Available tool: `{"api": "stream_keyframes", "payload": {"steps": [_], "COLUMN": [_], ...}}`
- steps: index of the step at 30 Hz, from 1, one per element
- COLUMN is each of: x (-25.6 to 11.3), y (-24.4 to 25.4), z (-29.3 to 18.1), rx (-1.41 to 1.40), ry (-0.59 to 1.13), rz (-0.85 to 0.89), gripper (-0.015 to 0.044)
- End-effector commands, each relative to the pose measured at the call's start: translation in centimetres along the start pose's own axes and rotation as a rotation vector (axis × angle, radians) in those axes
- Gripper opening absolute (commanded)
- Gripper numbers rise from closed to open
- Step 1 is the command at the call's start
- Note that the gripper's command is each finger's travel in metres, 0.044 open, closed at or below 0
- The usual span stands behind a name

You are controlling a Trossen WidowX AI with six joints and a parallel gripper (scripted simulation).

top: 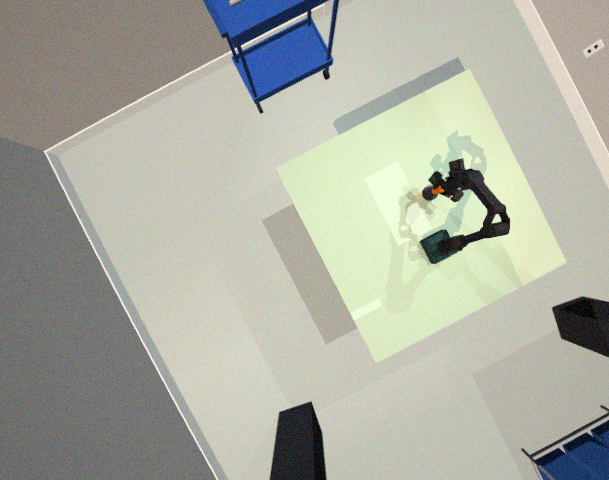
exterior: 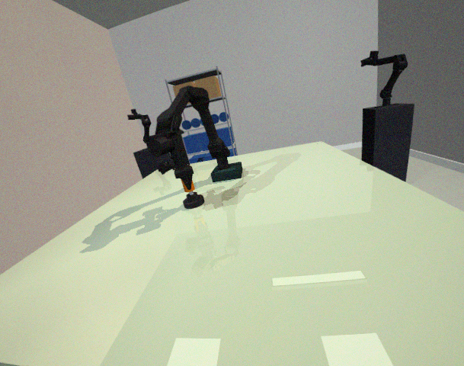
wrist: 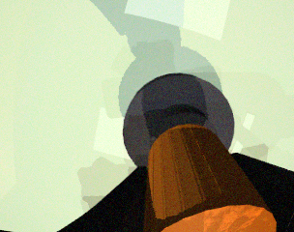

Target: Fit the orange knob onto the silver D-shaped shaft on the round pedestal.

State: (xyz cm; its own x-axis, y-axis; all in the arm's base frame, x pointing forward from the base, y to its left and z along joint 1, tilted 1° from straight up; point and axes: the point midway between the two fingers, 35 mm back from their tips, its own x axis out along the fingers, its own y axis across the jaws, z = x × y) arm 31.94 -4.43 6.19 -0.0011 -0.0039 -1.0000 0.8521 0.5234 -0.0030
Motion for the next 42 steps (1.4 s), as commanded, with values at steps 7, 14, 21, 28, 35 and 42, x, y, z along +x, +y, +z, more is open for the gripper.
{"api": "stream_keyframes", "payload": {"steps": [7,14,21,28,35,42], "x": [-0.13,0.32,0.31,0.34,0.34,0.34], "y": [-0.34,-0.35,-0.35,-0.35,-0.35,-0.35], "z": [-0.26,-0.26,-0.26,-0.26,-0.26,-0.26], "rx": [-0.118,-0.118,-0.124,-0.131,-0.131,-0.131], "ry": [-0.008,-0.008,-0.008,-0.008,-0.008,-0.008], "rz": [0.003,0.003,0.003,0.003,0.003,0.003], "gripper": [0.0,0.0,0.0,0.0,0.0,0.0]}}
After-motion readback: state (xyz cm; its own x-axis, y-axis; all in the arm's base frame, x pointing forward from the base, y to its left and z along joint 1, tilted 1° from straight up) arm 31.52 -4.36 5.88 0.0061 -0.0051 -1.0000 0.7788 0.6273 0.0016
